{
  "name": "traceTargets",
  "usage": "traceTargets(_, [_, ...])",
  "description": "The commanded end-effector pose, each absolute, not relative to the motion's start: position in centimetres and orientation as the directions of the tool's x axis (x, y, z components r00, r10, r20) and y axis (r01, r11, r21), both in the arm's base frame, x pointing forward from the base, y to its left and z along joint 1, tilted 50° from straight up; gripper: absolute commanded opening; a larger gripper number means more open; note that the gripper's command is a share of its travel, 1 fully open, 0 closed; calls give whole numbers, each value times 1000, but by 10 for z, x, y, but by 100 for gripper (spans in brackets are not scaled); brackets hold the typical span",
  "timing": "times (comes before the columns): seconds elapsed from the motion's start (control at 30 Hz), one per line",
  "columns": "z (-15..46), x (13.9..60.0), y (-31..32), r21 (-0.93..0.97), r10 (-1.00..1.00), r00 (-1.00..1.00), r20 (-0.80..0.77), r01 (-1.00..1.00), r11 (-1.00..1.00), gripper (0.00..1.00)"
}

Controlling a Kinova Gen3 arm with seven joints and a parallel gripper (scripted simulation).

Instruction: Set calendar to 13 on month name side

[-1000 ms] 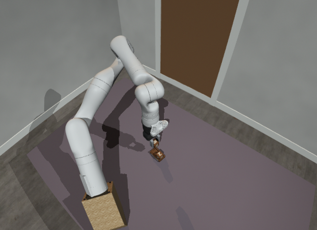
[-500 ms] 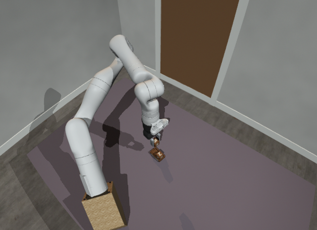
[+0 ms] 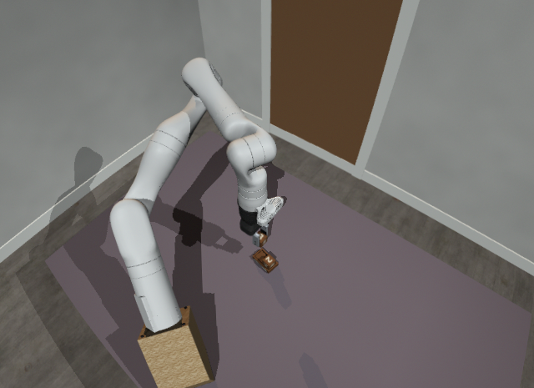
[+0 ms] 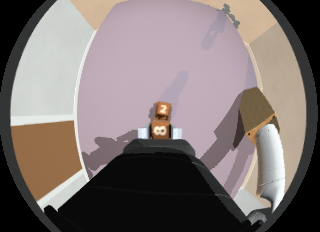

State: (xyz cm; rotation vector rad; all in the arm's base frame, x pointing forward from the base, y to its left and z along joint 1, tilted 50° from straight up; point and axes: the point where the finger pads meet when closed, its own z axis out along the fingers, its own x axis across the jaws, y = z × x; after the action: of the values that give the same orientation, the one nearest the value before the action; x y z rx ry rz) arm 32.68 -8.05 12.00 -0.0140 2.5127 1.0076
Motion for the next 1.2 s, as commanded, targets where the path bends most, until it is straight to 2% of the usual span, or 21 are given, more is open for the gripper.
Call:
traceTargets(0.0, [124, 329, -78, 640, 117, -898, -423, -205, 740, 60])
traceTargets(0.23, [133, 337, -66, 497, -116, -804, -583, -466, 732, 60])
traceTargets(0.4, [143, 343, -56, 341, -297, -666, -684, -652, 677, 60])
traceTargets(0.53, [154, 350, -47, 161, -458, -484, -746, -798, 581, 60])
traceTargets(0.63, [155, 351, -47, 150, -466, -472, -748, -805, 574, 60])
traceTargets(0.87, [177, 362, -32, -186, -666, -96, -739, -922, 339, 60])
traceTargets(1.1, [193, 368, -24, -387, -737, 148, -659, -907, 164, 60])
traceTargets(1.17, [193, 368, -24, -387, -737, 148, -659, -907, 164, 60])
